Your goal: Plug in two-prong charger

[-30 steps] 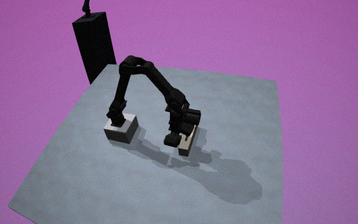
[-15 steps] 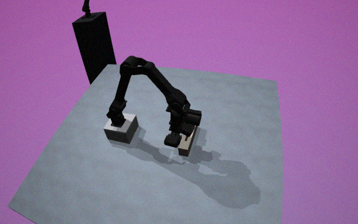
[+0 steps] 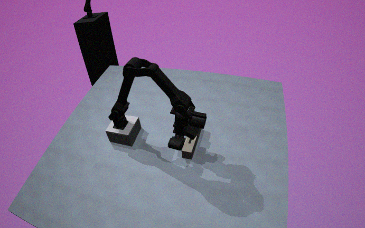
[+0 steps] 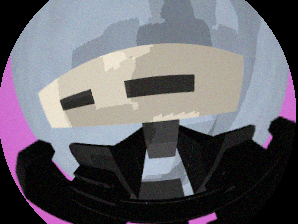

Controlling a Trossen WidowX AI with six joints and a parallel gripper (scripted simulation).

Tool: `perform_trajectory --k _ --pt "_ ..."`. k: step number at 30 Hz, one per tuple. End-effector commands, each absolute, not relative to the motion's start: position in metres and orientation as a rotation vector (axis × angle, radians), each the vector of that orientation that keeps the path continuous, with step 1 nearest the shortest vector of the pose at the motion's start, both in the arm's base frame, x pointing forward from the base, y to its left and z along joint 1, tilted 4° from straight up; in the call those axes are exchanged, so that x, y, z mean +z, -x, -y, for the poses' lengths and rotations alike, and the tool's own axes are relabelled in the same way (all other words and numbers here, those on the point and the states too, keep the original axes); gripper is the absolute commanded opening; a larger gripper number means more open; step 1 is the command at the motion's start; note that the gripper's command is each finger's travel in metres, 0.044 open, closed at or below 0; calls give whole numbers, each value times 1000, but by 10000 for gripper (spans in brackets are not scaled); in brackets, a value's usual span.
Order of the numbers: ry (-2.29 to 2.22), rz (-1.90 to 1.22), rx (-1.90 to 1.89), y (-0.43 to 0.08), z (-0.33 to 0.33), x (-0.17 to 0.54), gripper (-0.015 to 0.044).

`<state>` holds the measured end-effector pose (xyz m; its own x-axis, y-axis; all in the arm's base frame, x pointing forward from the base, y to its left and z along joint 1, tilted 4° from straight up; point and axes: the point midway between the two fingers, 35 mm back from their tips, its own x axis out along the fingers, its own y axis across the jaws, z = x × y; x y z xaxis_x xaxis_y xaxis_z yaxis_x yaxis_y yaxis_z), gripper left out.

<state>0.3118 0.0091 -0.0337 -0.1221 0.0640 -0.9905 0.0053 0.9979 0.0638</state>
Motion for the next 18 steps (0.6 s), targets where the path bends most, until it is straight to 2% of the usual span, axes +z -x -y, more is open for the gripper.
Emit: perform_trajectory --k 1,18 --pt "-54 -1649 50 -327 -9 -31 0" --pt "-54 -1649 50 -333 -9 -28 0"
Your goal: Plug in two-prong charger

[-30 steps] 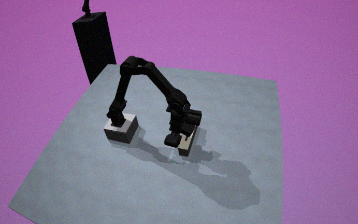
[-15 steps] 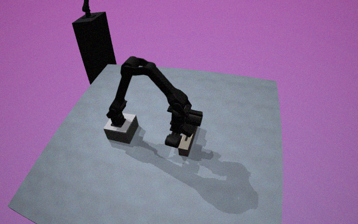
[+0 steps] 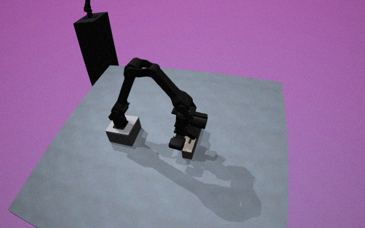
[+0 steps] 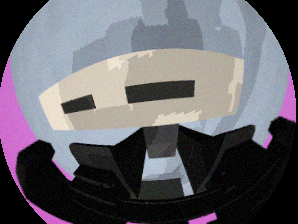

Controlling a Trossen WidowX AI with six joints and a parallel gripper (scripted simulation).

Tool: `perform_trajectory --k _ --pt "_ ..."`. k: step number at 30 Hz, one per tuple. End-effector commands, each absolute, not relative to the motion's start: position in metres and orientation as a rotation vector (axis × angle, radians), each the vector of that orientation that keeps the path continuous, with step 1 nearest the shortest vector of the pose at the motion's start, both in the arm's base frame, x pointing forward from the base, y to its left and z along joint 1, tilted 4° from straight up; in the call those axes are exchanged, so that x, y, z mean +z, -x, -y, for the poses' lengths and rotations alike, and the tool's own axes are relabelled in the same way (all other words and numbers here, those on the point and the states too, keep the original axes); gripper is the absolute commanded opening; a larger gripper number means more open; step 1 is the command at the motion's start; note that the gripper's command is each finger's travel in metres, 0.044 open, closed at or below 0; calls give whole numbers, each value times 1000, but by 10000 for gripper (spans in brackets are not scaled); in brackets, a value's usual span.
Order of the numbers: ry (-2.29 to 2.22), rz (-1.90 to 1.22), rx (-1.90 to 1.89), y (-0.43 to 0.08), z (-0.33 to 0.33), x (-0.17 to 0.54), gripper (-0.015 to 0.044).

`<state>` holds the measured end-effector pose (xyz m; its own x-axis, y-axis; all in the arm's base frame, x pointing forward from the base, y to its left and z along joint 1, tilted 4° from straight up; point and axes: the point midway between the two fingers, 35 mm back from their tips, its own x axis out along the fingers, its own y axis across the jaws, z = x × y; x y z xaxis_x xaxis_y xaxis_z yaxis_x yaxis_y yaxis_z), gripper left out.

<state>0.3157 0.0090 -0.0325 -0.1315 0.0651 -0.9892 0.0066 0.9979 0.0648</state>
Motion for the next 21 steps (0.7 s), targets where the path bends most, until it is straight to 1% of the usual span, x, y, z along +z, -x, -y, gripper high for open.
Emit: perform_trajectory --k 1,11,12,21 --pt "-54 -1649 50 -333 -9 -28 0" --pt "-54 -1649 50 -332 -9 -28 0" --pt "-54 -1697 50 -318 -9 -32 0" --pt "-54 -1697 50 -318 -9 -32 0"
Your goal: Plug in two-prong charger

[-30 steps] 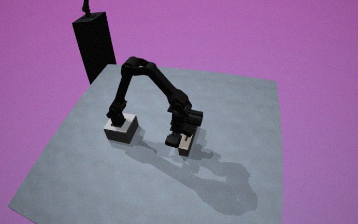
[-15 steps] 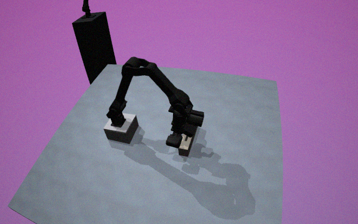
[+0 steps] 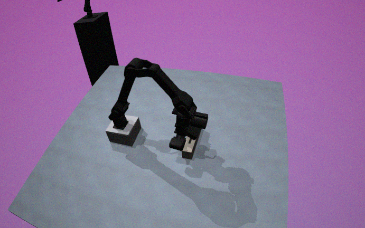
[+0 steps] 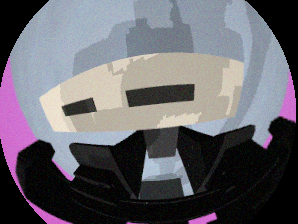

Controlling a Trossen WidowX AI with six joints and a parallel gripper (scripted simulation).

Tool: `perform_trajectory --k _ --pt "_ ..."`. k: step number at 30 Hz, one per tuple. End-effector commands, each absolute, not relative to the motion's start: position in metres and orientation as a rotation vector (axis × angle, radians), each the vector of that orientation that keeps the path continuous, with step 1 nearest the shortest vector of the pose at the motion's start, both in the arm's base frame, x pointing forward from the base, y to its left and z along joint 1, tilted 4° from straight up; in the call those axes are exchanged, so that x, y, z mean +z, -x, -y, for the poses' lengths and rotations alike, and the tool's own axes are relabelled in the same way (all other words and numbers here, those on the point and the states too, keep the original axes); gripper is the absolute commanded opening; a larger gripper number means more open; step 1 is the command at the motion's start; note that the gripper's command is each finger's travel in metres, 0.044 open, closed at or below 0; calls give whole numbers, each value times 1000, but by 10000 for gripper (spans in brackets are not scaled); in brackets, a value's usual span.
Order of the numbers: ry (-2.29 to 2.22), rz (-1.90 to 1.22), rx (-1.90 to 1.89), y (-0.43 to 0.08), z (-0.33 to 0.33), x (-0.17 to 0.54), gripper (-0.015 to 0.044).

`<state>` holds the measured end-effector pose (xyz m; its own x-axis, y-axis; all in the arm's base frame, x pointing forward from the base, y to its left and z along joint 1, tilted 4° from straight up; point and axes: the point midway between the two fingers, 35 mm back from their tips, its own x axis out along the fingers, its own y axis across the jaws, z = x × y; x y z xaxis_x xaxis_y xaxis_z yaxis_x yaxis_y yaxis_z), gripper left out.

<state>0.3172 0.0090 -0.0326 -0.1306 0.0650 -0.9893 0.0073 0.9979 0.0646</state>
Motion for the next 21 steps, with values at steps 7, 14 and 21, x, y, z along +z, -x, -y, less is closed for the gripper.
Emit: perform_trajectory --k 7,14,21 --pt "-54 -1697 50 -318 -9 -32 184" --pt "-54 -1697 50 -318 -9 -32 367" --pt "-54 -1695 50 -318 -9 -32 440"
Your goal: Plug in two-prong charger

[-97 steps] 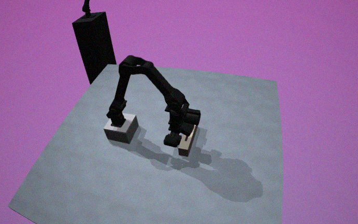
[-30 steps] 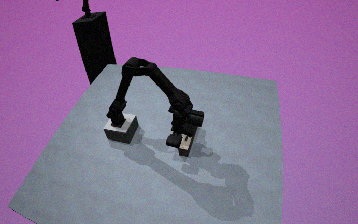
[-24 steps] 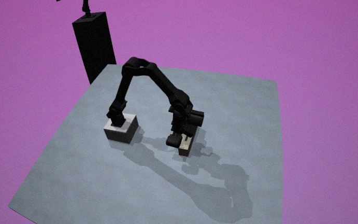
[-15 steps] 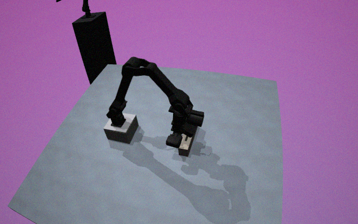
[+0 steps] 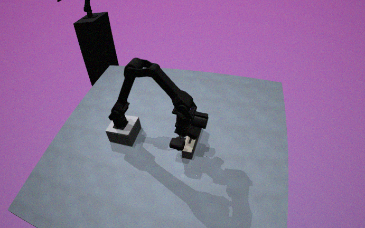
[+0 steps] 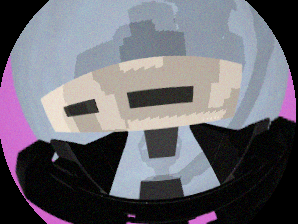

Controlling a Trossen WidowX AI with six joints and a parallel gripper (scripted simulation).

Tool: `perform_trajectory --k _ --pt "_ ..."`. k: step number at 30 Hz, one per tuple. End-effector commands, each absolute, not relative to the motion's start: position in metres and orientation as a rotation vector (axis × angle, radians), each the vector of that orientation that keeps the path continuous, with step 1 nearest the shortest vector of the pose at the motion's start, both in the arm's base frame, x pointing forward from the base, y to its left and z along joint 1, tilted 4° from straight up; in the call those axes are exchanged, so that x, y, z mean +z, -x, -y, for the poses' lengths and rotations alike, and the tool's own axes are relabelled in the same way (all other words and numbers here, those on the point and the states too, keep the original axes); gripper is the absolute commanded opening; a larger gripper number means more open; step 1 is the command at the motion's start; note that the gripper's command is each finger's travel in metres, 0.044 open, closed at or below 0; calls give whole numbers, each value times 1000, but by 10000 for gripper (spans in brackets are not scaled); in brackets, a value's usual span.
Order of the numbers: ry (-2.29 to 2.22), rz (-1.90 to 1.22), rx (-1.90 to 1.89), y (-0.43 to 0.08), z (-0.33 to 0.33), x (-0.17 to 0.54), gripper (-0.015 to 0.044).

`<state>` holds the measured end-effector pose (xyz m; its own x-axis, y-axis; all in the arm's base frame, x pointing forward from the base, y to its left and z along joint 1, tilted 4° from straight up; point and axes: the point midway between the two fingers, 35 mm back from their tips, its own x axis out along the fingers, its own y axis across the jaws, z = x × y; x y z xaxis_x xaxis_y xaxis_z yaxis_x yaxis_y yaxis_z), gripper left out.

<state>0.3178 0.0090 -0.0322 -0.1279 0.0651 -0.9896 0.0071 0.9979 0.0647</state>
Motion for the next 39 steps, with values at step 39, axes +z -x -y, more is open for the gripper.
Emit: perform_trajectory --k 39 --pt "-54 -1662 50 -309 -9 -32 440"
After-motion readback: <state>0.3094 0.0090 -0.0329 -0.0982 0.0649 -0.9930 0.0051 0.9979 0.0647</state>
